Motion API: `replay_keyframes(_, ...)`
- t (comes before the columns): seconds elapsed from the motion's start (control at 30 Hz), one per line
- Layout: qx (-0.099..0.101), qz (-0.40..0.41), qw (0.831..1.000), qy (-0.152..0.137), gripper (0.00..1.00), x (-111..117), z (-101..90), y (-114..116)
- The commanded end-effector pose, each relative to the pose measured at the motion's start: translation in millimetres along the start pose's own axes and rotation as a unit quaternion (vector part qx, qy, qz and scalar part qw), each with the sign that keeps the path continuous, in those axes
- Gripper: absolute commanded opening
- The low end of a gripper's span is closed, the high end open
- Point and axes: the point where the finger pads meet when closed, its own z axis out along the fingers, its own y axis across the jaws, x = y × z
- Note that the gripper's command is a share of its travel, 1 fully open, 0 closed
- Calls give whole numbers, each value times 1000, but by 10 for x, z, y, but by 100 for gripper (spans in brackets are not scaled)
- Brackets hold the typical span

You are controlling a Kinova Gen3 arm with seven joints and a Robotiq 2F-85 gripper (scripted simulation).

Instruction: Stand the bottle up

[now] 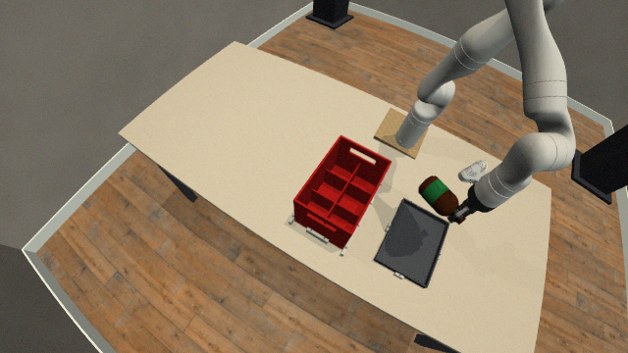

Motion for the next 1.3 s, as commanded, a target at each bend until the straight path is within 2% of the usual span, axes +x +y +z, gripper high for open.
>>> replay_keyframes(0.0, 1, 9, 1000, -1, 0, -5, -6, 1)
replay_keyframes(0.6, 0, 114, 994, -1, 0, -5, -6, 1)
replay_keyframes(1.27, 0, 118, 993, -1, 0, -5, -6, 1)
